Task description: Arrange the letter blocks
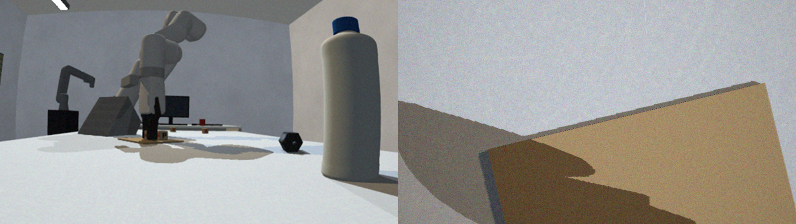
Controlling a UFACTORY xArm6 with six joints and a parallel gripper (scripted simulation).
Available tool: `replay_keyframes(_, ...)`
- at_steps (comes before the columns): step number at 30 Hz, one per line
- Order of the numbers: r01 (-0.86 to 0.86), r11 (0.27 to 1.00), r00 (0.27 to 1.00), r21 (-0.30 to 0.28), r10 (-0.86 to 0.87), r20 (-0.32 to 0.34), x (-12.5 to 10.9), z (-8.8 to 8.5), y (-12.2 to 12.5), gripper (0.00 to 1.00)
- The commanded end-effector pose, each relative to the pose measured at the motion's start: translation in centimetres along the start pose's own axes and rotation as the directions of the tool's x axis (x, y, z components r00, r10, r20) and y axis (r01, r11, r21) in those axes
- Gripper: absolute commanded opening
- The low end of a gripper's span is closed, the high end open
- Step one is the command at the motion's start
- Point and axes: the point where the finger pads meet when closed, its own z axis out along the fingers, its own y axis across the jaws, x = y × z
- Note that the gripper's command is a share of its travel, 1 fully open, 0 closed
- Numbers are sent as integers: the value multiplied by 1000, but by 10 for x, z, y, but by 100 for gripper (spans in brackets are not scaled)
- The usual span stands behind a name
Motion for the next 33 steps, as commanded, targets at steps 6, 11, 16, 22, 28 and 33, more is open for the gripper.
replay_keyframes(6,1,1000,1000,4,-1,-1,0,-2,-2,35)
replay_keyframes(11,1,1000,1000,4,-1,-1,0,-2,-2,39)
replay_keyframes(16,1,1000,1000,4,-1,-1,0,-2,-2,43)
replay_keyframes(22,1,1000,1000,4,-1,-1,0,-2,-2,43)
replay_keyframes(28,1,1000,1000,4,-1,-1,0,-6,-2,43)
replay_keyframes(33,1,1000,1000,4,-1,-1,0,-23,-2,43)
